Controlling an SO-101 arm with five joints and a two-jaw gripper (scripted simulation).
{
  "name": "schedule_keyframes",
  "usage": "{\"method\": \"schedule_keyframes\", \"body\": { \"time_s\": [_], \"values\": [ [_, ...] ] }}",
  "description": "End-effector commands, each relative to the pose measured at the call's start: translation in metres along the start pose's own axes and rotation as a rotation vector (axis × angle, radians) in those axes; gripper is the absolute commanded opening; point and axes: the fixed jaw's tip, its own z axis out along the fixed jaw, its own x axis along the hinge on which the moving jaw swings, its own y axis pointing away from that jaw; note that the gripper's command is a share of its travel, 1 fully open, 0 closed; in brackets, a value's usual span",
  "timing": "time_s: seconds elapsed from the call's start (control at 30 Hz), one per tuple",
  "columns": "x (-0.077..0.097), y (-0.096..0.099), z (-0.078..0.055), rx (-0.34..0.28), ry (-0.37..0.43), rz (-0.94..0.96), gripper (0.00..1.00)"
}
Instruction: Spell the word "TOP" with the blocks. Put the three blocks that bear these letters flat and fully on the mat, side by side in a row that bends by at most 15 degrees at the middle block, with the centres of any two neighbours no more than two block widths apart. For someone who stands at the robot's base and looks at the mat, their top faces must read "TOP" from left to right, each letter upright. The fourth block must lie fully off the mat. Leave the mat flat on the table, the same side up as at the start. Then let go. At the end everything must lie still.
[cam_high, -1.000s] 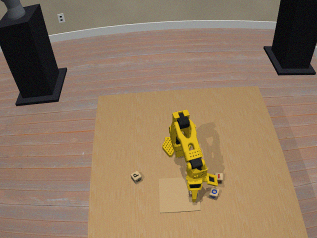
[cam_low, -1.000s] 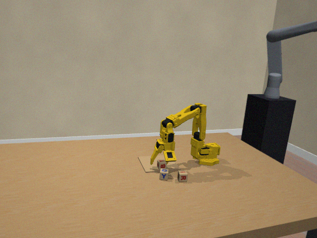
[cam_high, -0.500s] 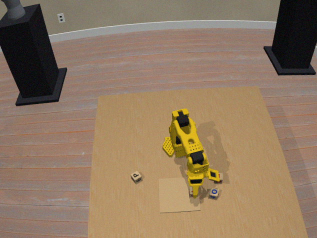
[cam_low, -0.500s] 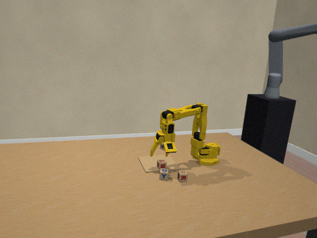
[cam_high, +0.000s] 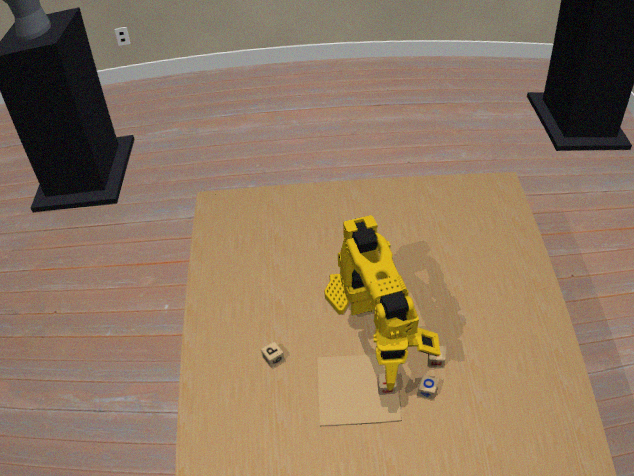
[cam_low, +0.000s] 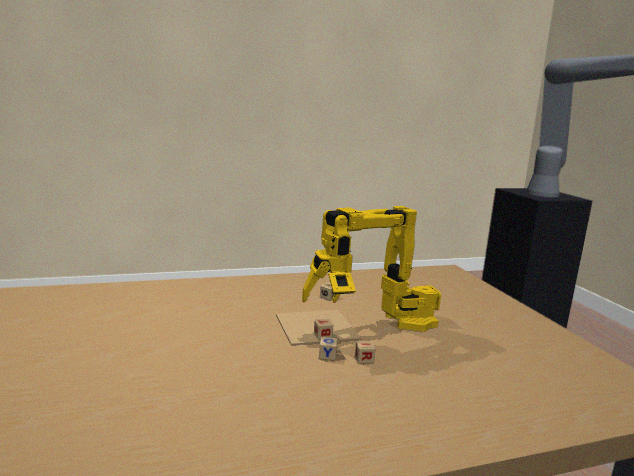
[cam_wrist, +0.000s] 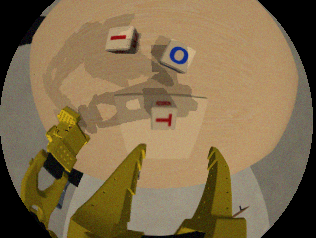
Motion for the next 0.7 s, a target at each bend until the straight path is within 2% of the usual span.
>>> {"method": "schedule_keyframes", "body": {
  "time_s": [0.0,0.5,0.67],
  "values": [
    [-0.0026,-0.0078,-0.0156,0.092,-0.026,-0.005,0.36],
    [-0.0026,-0.0078,-0.0158,0.094,-0.026,-0.005,0.36],
    [-0.0028,-0.0087,-0.0226,0.134,-0.037,-0.005,0.36]
  ]
}}
